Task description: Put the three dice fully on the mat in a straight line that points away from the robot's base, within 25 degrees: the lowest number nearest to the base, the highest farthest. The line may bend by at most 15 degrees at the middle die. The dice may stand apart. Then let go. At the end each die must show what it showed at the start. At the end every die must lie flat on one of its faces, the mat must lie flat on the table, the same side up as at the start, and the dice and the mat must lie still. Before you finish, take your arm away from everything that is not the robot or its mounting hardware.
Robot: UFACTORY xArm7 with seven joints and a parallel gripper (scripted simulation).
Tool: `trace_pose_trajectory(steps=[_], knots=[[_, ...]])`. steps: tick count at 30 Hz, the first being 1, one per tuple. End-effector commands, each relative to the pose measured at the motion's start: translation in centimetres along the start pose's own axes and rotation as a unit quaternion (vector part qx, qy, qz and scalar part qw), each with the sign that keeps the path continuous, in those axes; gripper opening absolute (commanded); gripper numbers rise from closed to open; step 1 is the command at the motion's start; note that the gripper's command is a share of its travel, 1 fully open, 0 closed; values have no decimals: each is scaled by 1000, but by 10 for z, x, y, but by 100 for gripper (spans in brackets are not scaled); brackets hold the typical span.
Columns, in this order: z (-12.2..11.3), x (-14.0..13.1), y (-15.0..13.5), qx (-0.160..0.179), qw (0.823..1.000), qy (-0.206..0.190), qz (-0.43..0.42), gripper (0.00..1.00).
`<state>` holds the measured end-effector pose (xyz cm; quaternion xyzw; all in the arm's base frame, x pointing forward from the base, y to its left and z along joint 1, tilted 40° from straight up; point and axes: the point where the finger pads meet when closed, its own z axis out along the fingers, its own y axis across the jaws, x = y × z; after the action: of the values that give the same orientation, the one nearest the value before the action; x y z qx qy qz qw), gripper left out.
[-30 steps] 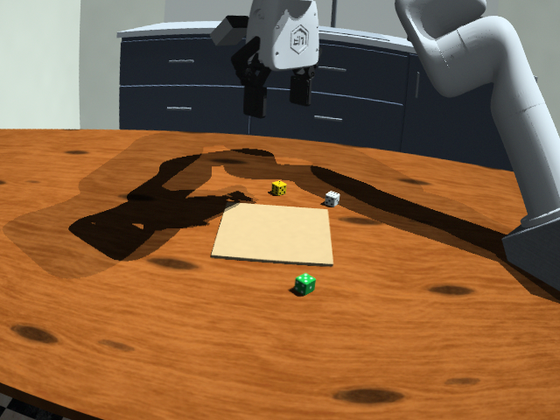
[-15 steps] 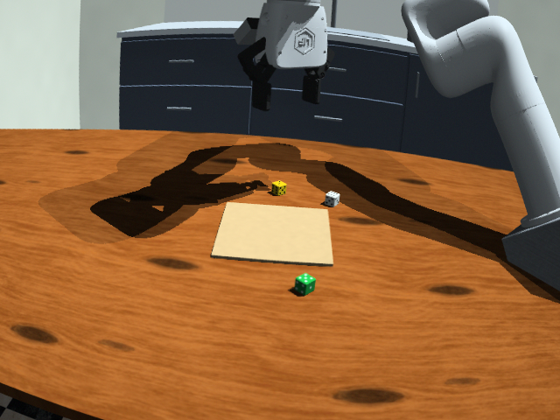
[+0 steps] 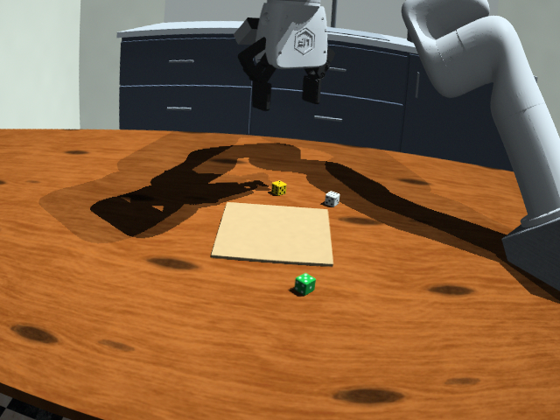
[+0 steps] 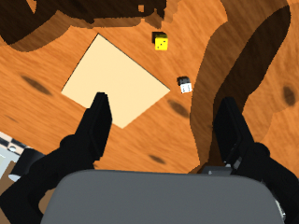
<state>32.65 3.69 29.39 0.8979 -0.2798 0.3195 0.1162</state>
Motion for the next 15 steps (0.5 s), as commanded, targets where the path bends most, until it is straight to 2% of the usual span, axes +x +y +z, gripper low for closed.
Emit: trace_pose_trajectory(steps=[1, 9, 15], knots=[[-1, 0, -1, 1, 1000, 1, 3, 100], [0, 0, -1, 1, 999, 1, 39, 100], [3, 1, -1, 2, 990, 2, 139, 100]])
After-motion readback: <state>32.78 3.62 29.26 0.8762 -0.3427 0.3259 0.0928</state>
